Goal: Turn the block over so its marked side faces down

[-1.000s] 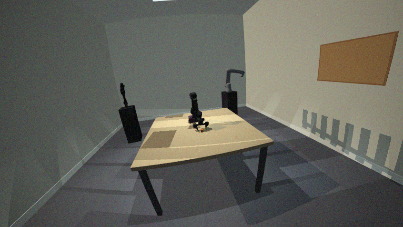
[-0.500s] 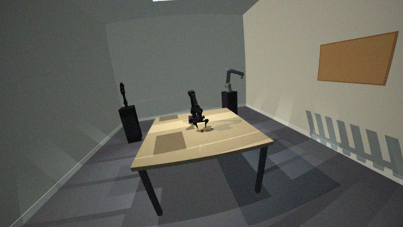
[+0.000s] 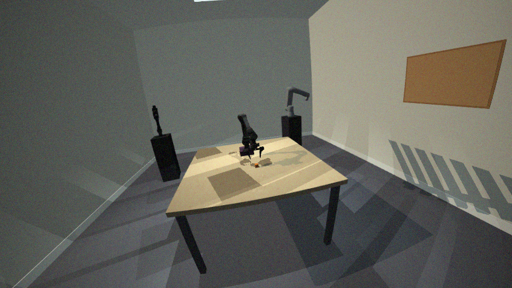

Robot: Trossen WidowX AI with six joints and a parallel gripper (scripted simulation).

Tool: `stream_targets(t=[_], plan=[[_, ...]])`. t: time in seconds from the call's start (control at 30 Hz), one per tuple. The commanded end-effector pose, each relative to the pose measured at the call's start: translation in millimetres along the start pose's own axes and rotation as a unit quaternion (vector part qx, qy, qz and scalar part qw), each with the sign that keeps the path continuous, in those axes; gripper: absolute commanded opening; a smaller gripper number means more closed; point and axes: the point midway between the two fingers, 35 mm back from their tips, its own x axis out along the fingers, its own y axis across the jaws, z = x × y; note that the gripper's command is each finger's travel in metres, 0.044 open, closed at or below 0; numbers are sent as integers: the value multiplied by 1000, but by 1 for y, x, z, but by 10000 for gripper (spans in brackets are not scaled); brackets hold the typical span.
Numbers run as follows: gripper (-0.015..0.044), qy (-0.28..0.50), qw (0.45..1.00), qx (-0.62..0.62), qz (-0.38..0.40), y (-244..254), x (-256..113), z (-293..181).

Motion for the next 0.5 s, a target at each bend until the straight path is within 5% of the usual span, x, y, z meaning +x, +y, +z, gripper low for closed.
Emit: stream_targets(t=[0.0, 0.47], plan=[[440, 51, 999, 1, 3, 2, 2, 13], [440, 261, 965, 3, 4, 1, -4, 44]])
